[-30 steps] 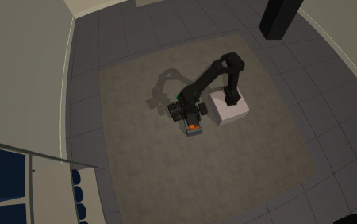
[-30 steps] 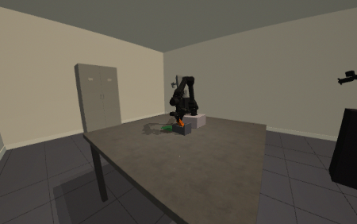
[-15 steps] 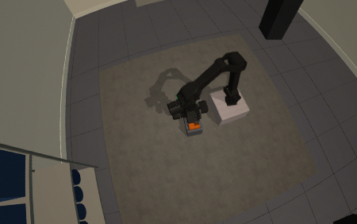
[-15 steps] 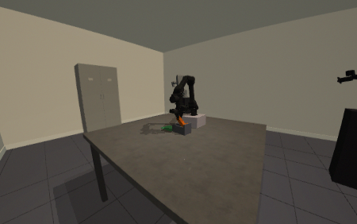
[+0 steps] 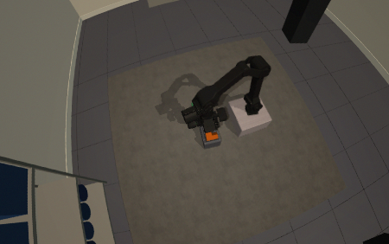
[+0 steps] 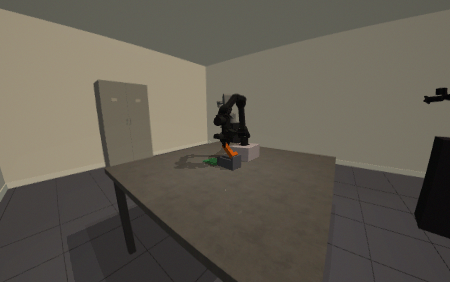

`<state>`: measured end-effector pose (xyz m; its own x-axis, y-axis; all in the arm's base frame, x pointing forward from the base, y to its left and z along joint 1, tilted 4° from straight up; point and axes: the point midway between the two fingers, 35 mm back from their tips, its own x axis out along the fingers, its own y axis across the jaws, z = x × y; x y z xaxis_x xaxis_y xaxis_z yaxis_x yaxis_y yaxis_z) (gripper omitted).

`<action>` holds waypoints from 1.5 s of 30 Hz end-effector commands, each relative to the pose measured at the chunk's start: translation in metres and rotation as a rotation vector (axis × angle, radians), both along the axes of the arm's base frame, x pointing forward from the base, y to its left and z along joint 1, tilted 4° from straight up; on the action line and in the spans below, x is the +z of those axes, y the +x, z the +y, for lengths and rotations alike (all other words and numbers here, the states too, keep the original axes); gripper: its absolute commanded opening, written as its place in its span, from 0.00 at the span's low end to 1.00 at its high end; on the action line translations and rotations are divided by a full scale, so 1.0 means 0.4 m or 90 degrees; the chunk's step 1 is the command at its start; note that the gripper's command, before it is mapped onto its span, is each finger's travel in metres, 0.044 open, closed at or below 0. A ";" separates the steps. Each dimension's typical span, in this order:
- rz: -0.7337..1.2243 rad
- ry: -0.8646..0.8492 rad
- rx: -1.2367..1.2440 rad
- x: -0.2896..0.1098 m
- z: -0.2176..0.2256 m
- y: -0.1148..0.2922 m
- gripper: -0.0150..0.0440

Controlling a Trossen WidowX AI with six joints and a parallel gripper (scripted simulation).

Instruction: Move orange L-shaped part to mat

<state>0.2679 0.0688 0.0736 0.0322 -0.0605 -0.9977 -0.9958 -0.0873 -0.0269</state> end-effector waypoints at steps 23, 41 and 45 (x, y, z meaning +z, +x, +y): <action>-0.007 0.004 -0.003 0.045 -0.061 0.004 0.25; -0.007 0.000 -0.003 0.053 -0.242 0.005 0.25; -0.007 -0.001 -0.003 0.056 -0.283 0.004 0.25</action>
<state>0.2687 -0.0360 0.0942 0.0368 -0.0664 -0.9971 -0.9964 -0.0784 -0.0316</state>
